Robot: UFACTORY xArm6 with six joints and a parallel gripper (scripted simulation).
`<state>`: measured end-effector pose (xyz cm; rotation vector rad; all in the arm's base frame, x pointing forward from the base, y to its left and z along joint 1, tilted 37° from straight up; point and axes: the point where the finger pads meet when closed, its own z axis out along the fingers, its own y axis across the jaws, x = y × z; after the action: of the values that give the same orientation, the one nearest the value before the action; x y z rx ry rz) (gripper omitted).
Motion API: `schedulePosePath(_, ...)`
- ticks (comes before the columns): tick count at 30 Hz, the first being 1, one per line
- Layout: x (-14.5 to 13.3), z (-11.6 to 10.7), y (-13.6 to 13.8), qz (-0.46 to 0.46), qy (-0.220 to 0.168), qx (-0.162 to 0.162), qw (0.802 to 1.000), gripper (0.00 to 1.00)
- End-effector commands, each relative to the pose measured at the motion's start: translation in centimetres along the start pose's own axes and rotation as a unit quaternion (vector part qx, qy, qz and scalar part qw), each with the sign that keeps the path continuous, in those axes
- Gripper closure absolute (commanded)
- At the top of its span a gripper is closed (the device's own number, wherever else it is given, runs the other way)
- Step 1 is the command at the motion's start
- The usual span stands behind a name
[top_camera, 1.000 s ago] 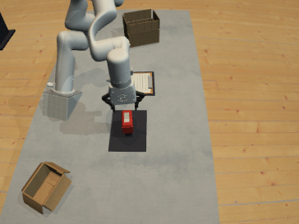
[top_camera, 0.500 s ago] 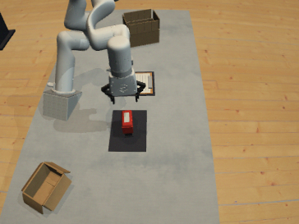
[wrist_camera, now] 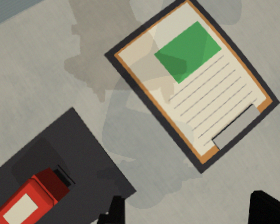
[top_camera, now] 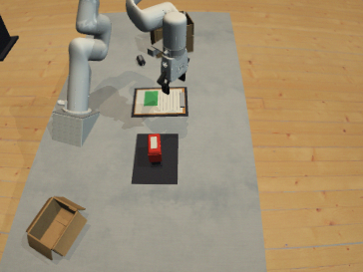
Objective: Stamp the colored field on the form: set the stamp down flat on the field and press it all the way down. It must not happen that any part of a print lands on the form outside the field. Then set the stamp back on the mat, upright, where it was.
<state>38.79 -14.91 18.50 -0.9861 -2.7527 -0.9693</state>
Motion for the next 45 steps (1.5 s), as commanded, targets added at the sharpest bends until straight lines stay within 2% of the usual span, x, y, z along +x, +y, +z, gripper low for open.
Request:
schedulePosePath(1, 3.0, -0.2, 6.4, -0.14, -0.008, -0.003, 0.99, 0.0)
schedulePosePath(6, 6.2, 0.4, 13.0, -0.289, -0.013, -0.007, 0.957, 0.0)
schedulePosePath(8, 6.5, 4.0, 14.8, -0.337, -0.017, -0.012, 0.941, 0.0)
schedulePosePath(12, 6.7, 9.7, 14.7, -0.335, -0.017, -0.006, 0.942, 0.0)
schedulePosePath(14, 6.7, 9.7, 14.7, -0.335, -0.017, -0.006, 0.942, 0.0)
schedulePosePath(15, 6.8, 11.3, 15.0, -0.335, -0.017, -0.006, 0.942, 0.0)
schedulePosePath(45, 6.8, 11.3, 15.0, -0.335, -0.017, -0.006, 0.942, 0.0)
